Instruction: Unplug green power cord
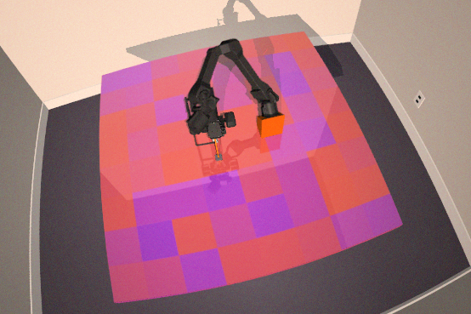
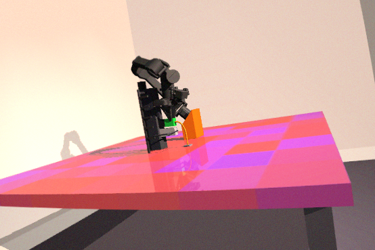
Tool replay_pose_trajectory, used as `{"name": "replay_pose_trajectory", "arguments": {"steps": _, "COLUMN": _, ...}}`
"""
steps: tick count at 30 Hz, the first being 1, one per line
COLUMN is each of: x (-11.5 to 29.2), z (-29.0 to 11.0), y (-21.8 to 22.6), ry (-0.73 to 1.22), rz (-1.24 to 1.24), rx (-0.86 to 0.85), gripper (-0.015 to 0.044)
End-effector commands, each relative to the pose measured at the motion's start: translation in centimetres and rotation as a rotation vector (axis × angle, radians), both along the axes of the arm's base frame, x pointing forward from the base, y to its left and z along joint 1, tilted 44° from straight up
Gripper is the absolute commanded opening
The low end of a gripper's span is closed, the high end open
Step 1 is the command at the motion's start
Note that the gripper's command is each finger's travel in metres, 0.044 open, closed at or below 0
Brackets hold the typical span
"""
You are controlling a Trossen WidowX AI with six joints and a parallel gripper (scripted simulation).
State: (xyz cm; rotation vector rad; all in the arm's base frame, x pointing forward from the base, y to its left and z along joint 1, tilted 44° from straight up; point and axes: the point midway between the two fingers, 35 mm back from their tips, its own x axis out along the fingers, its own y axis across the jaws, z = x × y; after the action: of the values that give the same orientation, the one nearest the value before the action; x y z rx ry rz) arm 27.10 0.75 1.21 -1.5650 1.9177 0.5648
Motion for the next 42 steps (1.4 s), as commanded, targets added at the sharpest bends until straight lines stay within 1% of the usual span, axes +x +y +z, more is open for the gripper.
{"name": "replay_pose_trajectory", "arguments": {"steps": 1, "x": 0.7, "z": -1.5, "y": 2.3, "ry": -0.019, "rz": 0.007, "rx": 0.061, "gripper": 0.0000}}
{"name": "replay_pose_trajectory", "arguments": {"steps": 13, "x": 1.0, "z": -2.5, "y": 3.9, "ry": -0.019, "rz": 0.008, "rx": 0.062, "gripper": 0.0000}}
{"name": "replay_pose_trajectory", "arguments": {"steps": 14, "x": 0.8, "z": -2.1, "y": 3.0, "ry": -0.019, "rz": -0.005, "rx": 0.060, "gripper": 0.0026}}
{"name": "replay_pose_trajectory", "arguments": {"steps": 19, "x": 0.8, "z": -2.1, "y": 3.0, "ry": -0.019, "rz": -0.005, "rx": 0.060, "gripper": 0.0157}}
{"name": "replay_pose_trajectory", "arguments": {"steps": 33, "x": 0.9, "z": -1.7, "y": 3.6, "ry": -0.018, "rz": 0.008, "rx": 0.058, "gripper": 0.0160}}
{"name": "replay_pose_trajectory", "arguments": {"steps": 42, "x": 0.7, "z": -0.9, "y": 2.9, "ry": -0.018, "rz": 0.008, "rx": 0.058, "gripper": 0.0160}}
